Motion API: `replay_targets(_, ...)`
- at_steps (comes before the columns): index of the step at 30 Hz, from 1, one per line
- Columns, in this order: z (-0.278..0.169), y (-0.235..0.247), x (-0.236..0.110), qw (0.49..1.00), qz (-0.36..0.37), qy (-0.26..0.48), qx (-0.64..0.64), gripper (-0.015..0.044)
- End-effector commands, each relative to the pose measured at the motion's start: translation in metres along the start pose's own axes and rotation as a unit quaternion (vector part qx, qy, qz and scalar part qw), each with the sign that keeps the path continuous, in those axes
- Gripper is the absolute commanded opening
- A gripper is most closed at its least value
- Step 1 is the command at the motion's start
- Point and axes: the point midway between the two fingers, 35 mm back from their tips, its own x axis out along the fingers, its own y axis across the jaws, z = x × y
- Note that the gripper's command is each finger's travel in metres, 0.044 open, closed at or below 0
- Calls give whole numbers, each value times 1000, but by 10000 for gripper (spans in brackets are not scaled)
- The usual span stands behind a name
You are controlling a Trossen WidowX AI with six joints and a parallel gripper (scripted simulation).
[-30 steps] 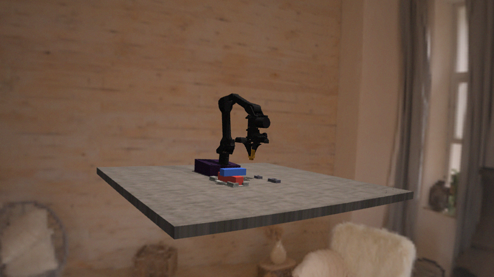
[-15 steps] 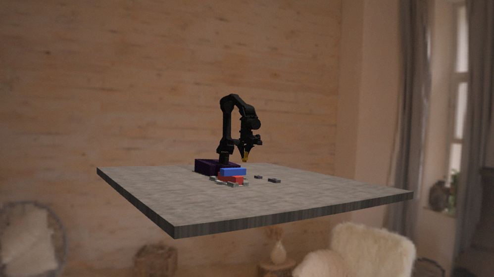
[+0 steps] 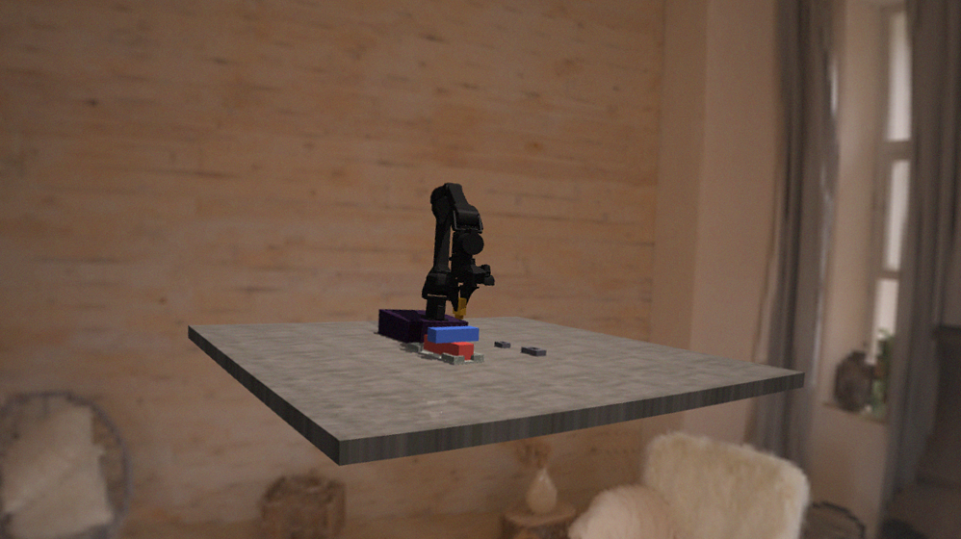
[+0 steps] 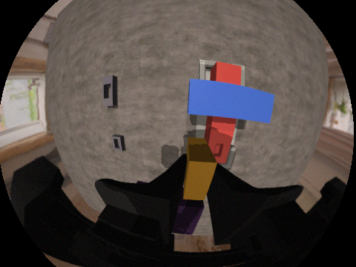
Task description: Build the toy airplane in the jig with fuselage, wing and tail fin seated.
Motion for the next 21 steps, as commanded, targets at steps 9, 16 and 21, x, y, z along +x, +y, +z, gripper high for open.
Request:
replay_targets(9, -14, -37, 10, 1000, 3, 4, -4, 0)
replay_targets(16, -23, -55, 14, 1000, 3, 3, -5, 0)
replay_targets(21, -24, -56, 14, 1000, 3, 3, -5, 65)
